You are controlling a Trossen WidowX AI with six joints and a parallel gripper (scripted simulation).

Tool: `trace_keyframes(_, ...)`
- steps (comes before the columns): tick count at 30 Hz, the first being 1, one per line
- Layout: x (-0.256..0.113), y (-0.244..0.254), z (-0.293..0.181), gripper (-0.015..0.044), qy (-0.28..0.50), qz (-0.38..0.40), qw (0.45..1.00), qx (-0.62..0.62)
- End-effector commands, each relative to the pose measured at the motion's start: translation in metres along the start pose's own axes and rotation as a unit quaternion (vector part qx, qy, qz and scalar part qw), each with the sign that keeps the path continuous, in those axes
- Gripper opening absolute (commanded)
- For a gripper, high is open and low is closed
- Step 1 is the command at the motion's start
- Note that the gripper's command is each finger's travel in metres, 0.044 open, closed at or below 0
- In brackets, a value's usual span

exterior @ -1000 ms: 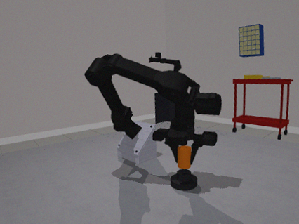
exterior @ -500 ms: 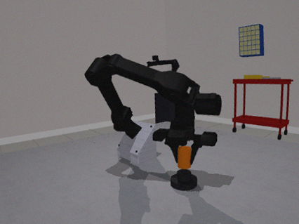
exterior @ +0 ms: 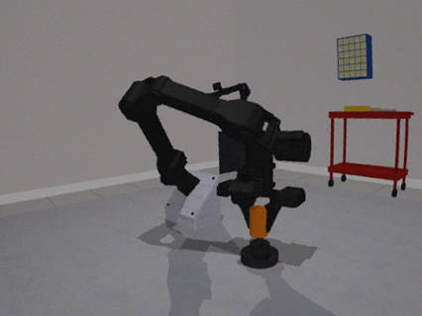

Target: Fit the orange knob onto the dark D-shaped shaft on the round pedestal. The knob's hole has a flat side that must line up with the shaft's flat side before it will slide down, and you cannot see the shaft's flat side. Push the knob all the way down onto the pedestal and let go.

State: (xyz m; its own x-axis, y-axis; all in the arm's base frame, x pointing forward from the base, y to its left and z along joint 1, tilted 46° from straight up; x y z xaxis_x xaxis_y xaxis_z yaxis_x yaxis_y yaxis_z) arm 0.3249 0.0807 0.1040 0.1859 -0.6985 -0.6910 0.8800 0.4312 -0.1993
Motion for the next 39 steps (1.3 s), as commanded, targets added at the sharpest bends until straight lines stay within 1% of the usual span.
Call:
trace_keyframes(1, -0.0002, 0.0014, -0.0005, 0.0, 0.001, 0.002, 1.0, 0.006)
trace_keyframes(11, 0.003, 0.0022, -0.0012, 0.0, 0.0, 0.002, 1.0, 0.006)
trace_keyframes(22, -0.0024, 0.0, -0.0002, 0.0, 0.001, 0.002, 1.0, 0.006)
trace_keyframes(25, -0.0024, 0.0001, -0.0001, 0.0, 0.001, 0.002, 0.999, 0.033)
trace_keyframes(29, -0.002, 0.001, 0.0, 0.0, 0.001, 0.002, 0.994, 0.105)
trace_keyframes(39, 0.0024, 0.0008, -0.0011, 0.0, 0.001, 0.002, 0.994, 0.111)
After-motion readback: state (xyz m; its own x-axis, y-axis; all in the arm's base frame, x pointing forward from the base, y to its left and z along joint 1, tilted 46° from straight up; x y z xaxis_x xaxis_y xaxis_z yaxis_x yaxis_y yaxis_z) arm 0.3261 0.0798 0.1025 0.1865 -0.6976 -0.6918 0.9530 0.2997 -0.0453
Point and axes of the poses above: the point midway between the two fingers, 35 mm back from their tips, its own x axis out along the fingers, its own y axis across the jaws, z = x × y, the point moved 7 cm from there along -x, back along the fingers, and after that the axes turned 7 degrees about -x, right-handed, at the moved point
